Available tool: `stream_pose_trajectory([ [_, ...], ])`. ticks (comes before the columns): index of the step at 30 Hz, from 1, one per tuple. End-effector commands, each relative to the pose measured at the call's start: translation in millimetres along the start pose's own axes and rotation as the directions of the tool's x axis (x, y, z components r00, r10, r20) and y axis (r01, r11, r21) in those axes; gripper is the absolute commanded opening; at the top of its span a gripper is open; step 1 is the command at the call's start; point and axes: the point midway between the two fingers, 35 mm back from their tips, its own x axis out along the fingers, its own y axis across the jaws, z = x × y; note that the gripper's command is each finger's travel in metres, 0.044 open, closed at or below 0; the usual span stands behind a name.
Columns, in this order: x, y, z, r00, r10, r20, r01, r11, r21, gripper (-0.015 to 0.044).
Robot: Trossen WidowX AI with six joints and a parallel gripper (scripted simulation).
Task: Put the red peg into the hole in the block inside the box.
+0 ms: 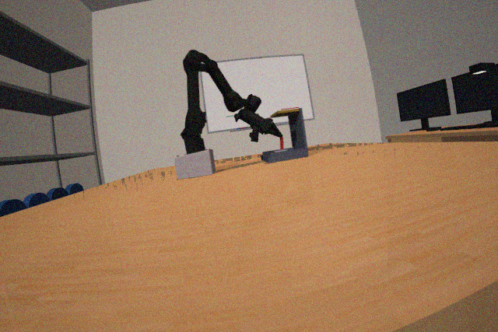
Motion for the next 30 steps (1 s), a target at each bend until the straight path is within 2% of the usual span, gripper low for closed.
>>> stream_pose_trajectory([
  [1, -9, 4, 10, 1.000, 0.006, 0.016, -0.006, 1.000, -0.002, 0.0220],
  [8, -29, 8, 26, 1.000, 0.007, 0.018, -0.006, 1.000, -0.003, 0.0220],
  [16, -48, 7, 24, 1.000, 0.006, 0.021, -0.006, 1.000, -0.002, 0.0430],
  [17, -51, 7, 24, 1.000, 0.006, 0.021, -0.006, 1.000, -0.002, 0.0440],
  [30, -89, 11, 24, 1.000, 0.007, 0.024, -0.007, 1.000, -0.002, 0.0440],
])
